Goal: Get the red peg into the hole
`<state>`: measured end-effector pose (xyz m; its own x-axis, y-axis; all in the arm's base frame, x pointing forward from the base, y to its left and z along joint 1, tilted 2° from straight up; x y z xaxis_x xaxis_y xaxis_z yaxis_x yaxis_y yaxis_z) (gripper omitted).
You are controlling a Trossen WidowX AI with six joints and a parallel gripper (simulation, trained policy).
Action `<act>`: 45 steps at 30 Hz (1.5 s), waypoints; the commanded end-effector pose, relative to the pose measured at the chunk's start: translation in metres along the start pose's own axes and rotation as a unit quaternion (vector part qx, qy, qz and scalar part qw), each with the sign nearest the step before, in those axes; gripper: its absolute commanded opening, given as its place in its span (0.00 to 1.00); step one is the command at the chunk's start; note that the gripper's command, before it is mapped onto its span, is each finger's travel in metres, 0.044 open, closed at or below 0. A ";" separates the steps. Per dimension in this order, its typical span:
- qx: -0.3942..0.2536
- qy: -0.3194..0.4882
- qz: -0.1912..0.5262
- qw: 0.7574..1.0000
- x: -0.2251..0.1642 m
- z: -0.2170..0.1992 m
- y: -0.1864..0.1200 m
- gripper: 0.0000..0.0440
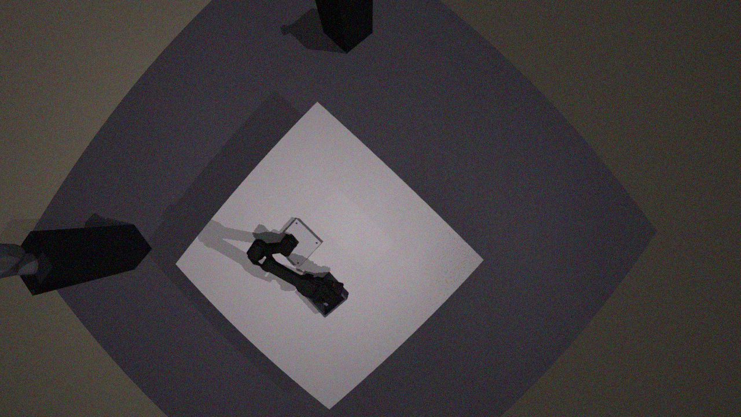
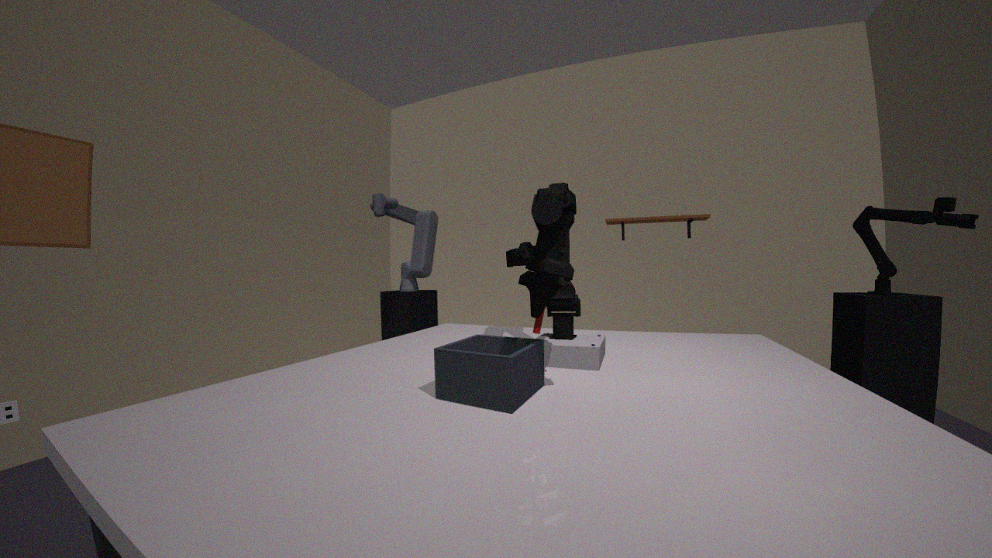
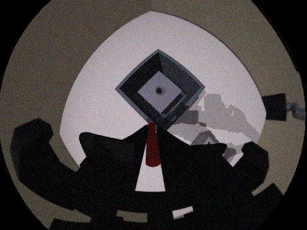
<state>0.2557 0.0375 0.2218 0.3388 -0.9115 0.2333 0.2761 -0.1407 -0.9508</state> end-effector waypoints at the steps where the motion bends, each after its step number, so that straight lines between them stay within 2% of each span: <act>1: 0.001 0.009 -0.008 1.000 0.014 0.003 0.003 0.00; 17: -0.008 0.055 -0.013 0.998 0.063 0.009 0.033 0.01; 29: -0.030 0.062 0.009 0.998 0.078 0.011 0.069 0.03; 31: -0.036 0.059 0.012 0.998 0.079 0.011 0.076 0.11; 35: -0.048 0.047 0.018 0.998 0.081 0.011 0.087 0.32; 39: -0.058 0.038 0.021 0.997 0.084 0.015 0.093 0.35; 45: -0.048 0.030 0.011 0.998 0.099 0.026 0.096 0.66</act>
<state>0.3319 -0.0516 0.1562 0.2812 -0.9410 0.1884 0.1658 -0.1458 -0.9753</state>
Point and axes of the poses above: the point midway between the two fingers, 35 mm back from their tips, its own y axis out along the fingers, its own z axis across the jaws, x = y × z, the point moved 10 cm from there along -y, back along the fingers, and after that the axes turned 12 degrees about y, right-handed, at the moved point
